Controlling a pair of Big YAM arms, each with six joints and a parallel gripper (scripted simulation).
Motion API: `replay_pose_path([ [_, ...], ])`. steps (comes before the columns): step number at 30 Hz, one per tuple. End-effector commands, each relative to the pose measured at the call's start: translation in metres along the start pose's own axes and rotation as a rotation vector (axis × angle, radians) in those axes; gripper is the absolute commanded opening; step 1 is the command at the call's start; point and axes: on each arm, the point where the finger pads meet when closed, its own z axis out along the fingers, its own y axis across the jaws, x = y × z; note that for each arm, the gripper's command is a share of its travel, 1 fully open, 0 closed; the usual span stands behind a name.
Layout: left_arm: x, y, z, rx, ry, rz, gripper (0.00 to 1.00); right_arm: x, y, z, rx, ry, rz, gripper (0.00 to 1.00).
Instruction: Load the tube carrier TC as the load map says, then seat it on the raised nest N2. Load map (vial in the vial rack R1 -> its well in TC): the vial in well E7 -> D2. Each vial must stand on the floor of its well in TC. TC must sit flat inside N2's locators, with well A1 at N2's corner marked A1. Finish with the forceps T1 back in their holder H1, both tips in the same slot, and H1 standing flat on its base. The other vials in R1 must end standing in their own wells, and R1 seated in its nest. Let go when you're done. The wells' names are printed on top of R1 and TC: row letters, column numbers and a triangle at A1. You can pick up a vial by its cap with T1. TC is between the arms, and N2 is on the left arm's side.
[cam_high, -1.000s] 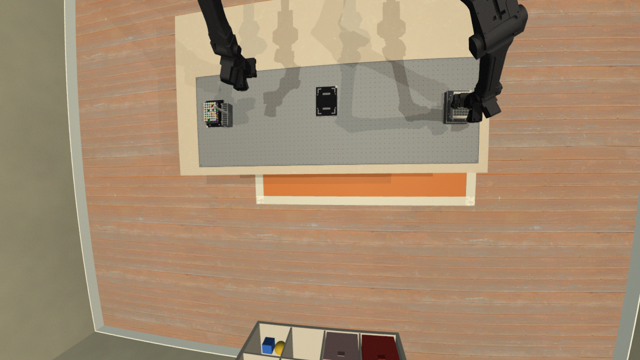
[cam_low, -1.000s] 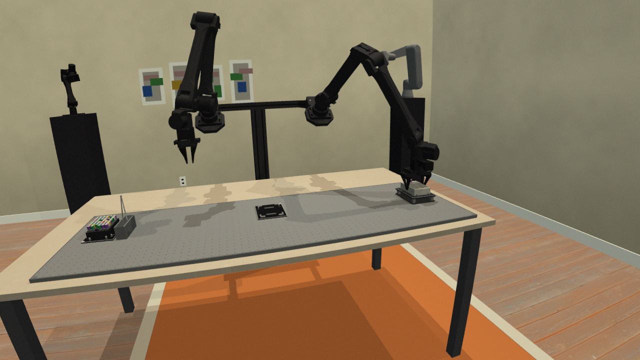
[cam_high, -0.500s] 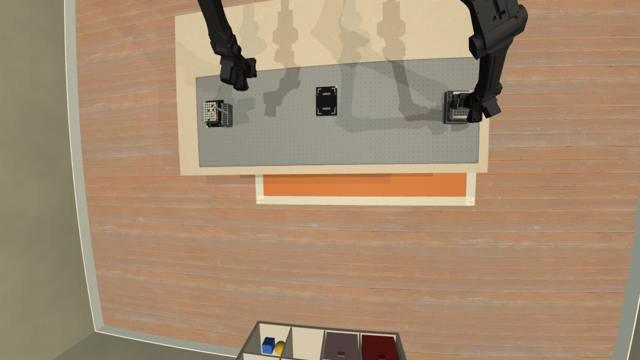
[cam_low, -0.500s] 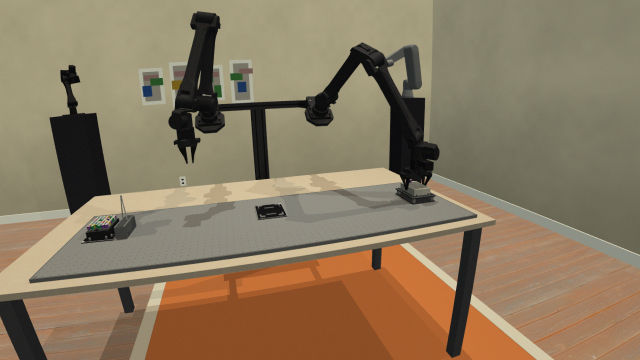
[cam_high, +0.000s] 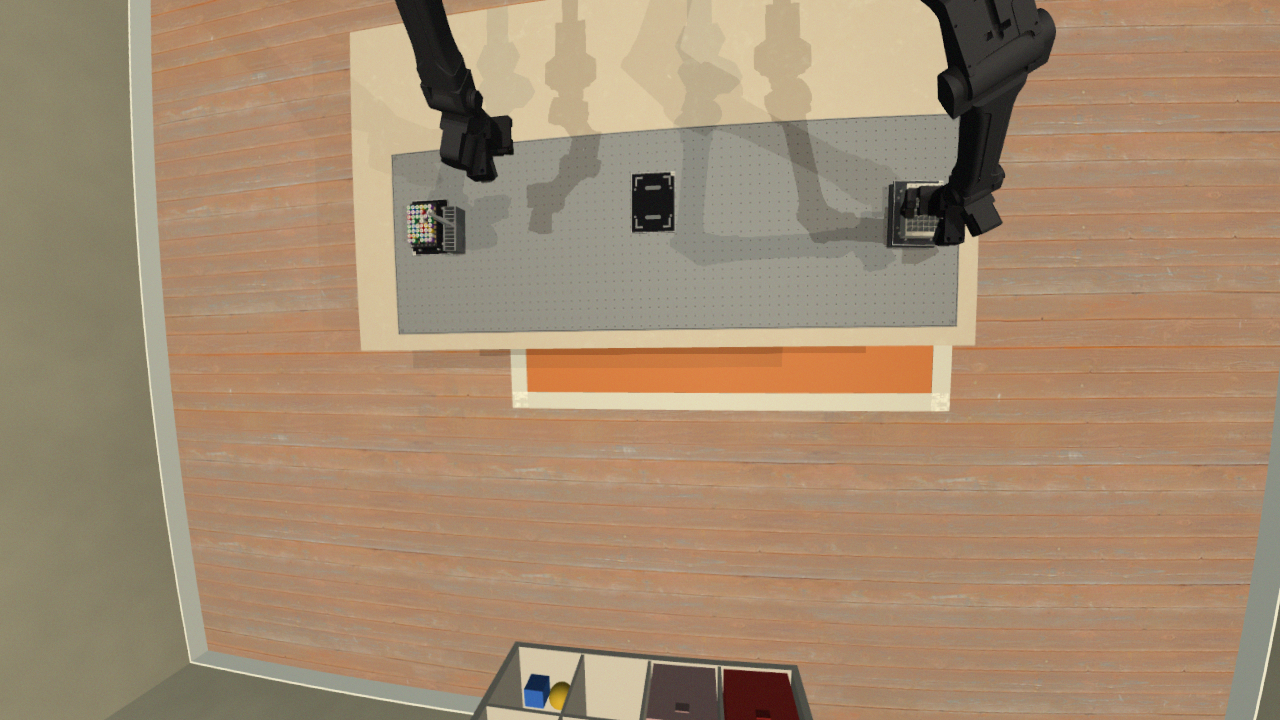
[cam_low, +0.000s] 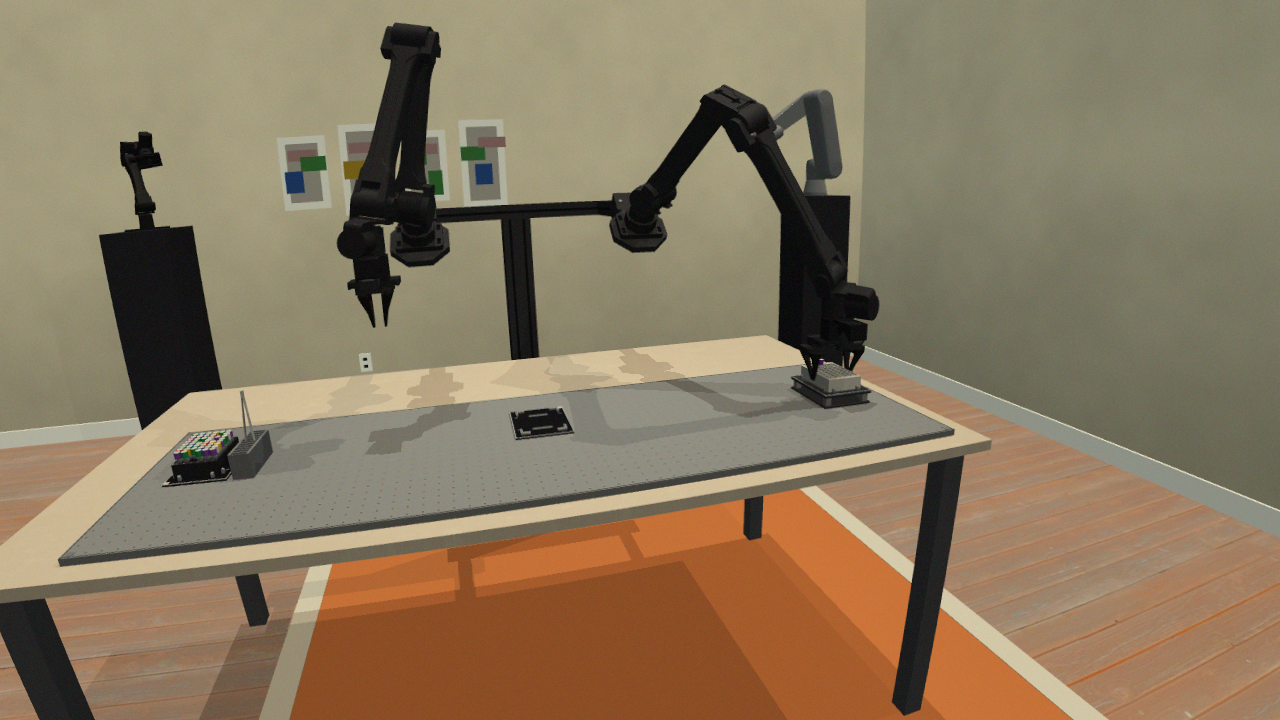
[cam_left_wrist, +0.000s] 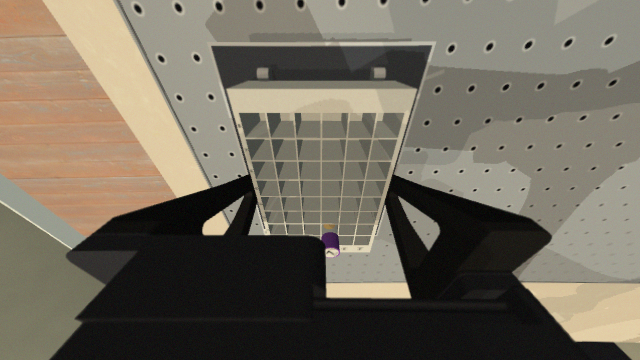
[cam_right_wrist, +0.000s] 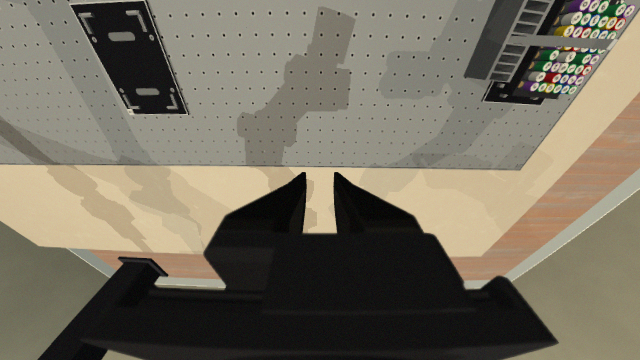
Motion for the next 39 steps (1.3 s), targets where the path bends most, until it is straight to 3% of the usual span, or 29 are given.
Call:
replay_pose_path([
  [1,-0.006,0.005,-0.018,-0.014,-0.012,-0.004,1.0,-0.009,-0.002,-0.003,0.006,-0.016,0.006,0.24],
  [14,-0.004,0.009,-0.041,-0.018,-0.012,0.001,1.0,-0.009,-0.002,-0.003,0.006,-0.016,0.006,0.24],
  [16,-0.004,0.009,-0.041,-0.018,-0.012,0.001,1.0,-0.009,-0.002,-0.003,0.006,-0.016,0.006,0.24],
  [17,0.009,0.007,-0.026,0.0,0.014,-0.01,1.0,-0.009,-0.002,-0.003,0.006,-0.016,0.006,0.24],
  [19,-0.005,0.007,-0.046,-0.016,-0.012,0.003,1.0,-0.009,-0.002,-0.003,0.006,-0.016,0.006,0.24],
  [29,-0.004,0.006,-0.062,-0.015,-0.012,0.004,1.0,-0.009,-0.002,-0.003,0.006,-0.016,0.006,0.24],
  [30,-0.009,0.005,-0.052,-0.012,-0.016,0.005,1.0,-0.009,-0.002,-0.003,0.006,-0.016,0.006,0.24],
  [33,-0.009,0.005,-0.052,-0.012,-0.016,0.005,1.0,-0.009,-0.002,-0.003,0.006,-0.016,0.006,0.24],
  [34,0.006,0.002,-0.045,0.005,0.013,-0.003,1.0,-0.009,-0.002,-0.003,0.006,-0.016,0.006,0.24],
  [36,-0.009,0.005,-0.052,-0.012,-0.016,0.005,1.0,-0.009,-0.002,-0.003,0.006,-0.016,0.006,0.24],
  [39,-0.009,0.005,-0.052,-0.012,-0.016,0.005,1.0,-0.009,-0.002,-0.003,0.006,-0.016,0.006,0.24],
])
